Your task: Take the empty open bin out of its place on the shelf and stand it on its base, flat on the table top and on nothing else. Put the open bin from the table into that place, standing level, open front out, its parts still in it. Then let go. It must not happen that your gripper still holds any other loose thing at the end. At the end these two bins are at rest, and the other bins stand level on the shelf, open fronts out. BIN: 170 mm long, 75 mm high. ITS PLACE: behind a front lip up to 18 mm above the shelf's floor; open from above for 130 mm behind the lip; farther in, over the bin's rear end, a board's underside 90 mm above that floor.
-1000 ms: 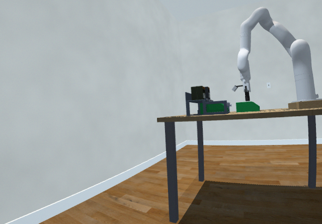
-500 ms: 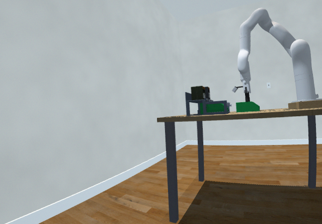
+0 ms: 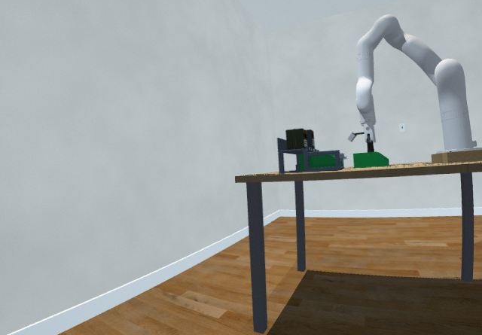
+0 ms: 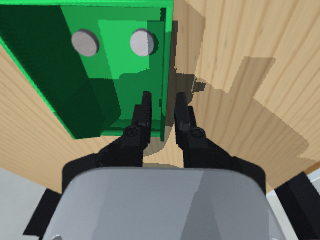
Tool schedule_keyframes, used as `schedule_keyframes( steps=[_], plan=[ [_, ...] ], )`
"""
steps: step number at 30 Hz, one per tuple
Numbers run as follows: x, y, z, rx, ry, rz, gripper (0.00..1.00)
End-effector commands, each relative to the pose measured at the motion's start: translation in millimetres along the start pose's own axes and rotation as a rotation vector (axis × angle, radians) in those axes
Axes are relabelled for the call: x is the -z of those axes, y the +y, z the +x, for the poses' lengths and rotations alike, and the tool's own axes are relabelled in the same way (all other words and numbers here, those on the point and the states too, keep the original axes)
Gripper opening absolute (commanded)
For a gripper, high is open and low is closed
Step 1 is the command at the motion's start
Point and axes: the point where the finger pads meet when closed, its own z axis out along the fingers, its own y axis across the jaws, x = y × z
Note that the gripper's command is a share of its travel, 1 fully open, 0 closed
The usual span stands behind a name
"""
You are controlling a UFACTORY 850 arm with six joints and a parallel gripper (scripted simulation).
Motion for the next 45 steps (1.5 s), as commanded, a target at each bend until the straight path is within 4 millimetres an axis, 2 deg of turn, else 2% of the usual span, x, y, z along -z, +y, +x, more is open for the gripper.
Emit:
schedule_keyframes(
  steps=[1, 30, 31, 45],
  plan=[
    [-7.6, 0.1, 1.0, 0.000, 0.002, -0.001, 0.26],
    [-14.8, 0.1, 1.0, 0.000, 0.002, -0.001, 0.26],
    [-14.8, 0.1, 1.0, 0.000, 0.002, -0.001, 0.00],
    [-14.8, 0.1, 1.0, 0.000, 0.002, -0.001, 0.00]
  ],
)
